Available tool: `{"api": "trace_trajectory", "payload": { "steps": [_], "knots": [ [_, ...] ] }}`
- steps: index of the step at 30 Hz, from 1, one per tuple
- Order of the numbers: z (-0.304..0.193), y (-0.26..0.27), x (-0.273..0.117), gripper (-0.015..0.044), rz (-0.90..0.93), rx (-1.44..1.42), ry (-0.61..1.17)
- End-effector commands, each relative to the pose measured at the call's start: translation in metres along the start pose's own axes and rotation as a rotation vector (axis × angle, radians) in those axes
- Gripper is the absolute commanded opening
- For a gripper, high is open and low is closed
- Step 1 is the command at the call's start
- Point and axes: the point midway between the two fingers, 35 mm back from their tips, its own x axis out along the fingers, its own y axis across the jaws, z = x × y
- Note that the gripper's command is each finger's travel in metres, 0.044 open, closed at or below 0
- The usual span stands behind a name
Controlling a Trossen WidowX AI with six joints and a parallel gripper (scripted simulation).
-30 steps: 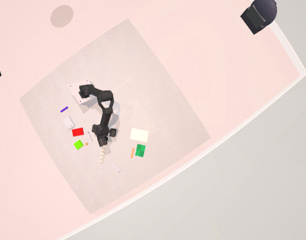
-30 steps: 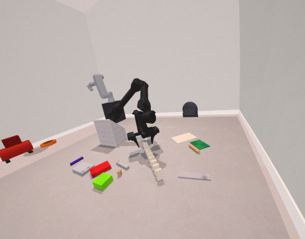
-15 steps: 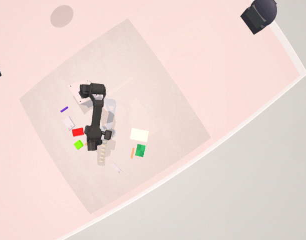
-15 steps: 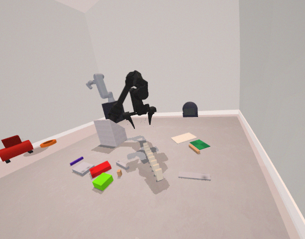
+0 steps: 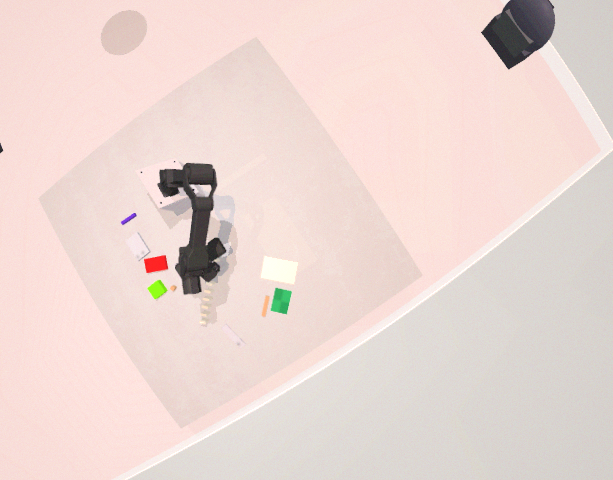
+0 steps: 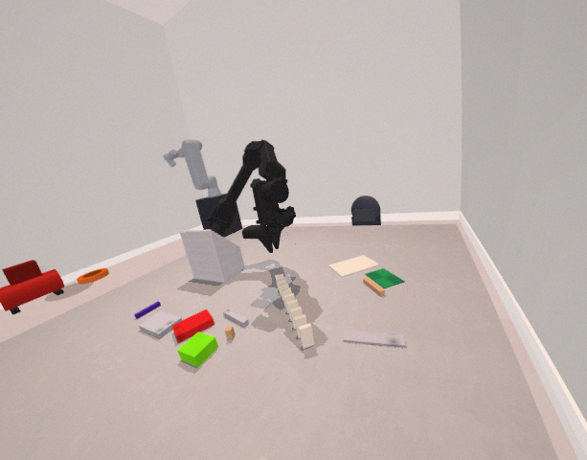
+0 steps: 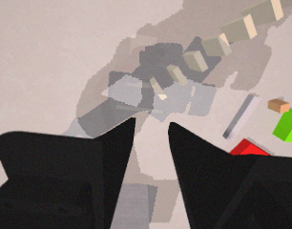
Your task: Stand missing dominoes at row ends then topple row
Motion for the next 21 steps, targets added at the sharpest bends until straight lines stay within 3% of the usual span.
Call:
{"api": "trace_trajectory", "payload": {
  "steps": [1,3,21],
  "knots": [
    [-0.0134,0.0130,0.0264,0.0046,0.008,-0.691,-0.007],
    [-0.0150,0.0143,0.0291,0.0000,0.009,-0.766,-0.008],
    [-0.0150,0.0143,0.0291,0.0000,0.009,-0.766,-0.008]
  ]
}}
